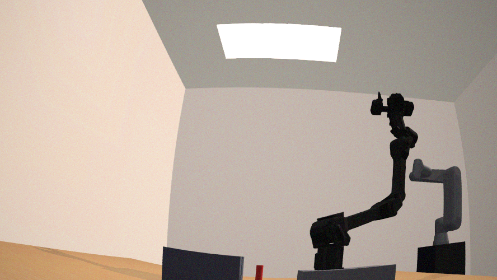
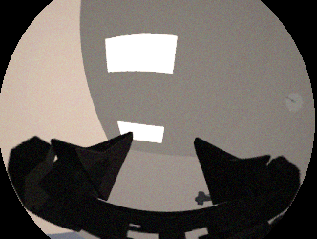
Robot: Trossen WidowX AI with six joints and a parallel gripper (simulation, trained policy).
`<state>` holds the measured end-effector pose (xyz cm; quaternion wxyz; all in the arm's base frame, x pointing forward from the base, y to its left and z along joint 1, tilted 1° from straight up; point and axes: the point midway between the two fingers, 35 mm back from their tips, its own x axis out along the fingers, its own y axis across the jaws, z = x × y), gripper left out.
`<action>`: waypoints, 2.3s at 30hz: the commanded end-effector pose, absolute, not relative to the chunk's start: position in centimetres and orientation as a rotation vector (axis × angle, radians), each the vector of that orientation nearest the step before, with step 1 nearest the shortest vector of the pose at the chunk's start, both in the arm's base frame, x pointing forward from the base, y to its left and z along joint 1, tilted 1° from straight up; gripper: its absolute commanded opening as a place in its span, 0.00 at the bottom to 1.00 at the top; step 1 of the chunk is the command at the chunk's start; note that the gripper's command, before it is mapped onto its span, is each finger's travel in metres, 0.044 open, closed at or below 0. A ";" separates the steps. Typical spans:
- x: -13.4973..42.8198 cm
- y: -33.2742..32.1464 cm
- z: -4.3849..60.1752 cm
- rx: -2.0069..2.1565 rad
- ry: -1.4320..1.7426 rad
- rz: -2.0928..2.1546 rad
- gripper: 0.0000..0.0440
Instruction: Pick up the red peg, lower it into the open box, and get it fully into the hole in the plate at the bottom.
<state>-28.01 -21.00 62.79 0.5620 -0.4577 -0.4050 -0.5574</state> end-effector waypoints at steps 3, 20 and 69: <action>-26.4 -19.6 63.3 -1.046 -0.985 -1.217 1.00; -11.5 -9.9 66.0 -0.908 -0.943 -0.619 1.00; 22.1 3.1 39.6 -0.147 0.349 0.039 1.00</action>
